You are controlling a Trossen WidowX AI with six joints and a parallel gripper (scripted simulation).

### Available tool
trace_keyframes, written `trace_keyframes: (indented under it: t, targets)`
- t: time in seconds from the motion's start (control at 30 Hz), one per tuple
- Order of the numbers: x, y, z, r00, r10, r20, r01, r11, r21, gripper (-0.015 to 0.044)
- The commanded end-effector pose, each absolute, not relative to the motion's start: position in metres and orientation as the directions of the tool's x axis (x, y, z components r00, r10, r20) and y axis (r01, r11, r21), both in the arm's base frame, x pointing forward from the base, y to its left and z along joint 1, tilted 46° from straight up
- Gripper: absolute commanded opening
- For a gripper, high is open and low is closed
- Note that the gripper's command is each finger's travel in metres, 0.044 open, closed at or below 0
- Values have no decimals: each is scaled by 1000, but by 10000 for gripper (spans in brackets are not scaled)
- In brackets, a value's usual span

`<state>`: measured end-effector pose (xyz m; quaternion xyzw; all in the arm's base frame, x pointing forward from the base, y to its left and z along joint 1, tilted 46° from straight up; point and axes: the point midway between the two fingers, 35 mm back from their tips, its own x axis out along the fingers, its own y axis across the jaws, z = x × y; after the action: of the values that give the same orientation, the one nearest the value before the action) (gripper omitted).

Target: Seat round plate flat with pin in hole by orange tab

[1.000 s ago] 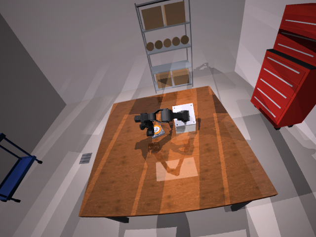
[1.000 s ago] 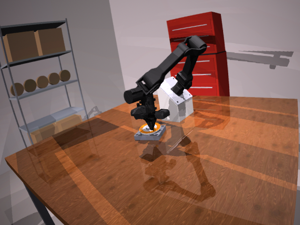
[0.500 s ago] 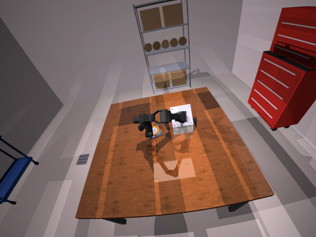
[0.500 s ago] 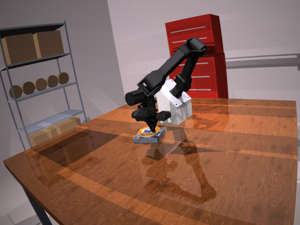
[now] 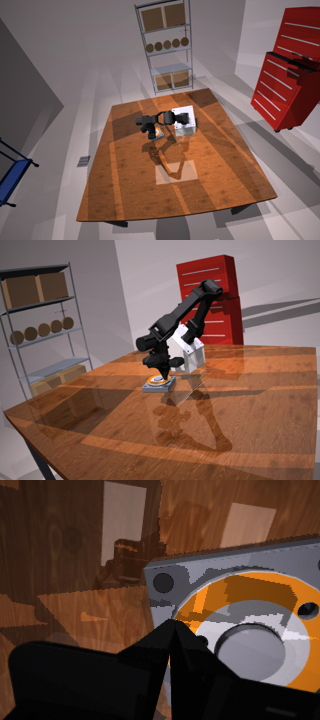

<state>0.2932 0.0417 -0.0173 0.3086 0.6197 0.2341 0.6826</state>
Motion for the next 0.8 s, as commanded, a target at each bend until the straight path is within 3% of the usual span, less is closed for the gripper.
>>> trace_keyframes:
  t: [0.0,0.77]
  targets:
    - [286,43,-18,111,704,-702,71,699,712,0]
    - [278,44,-17,111,704,-702,72,699,712,0]
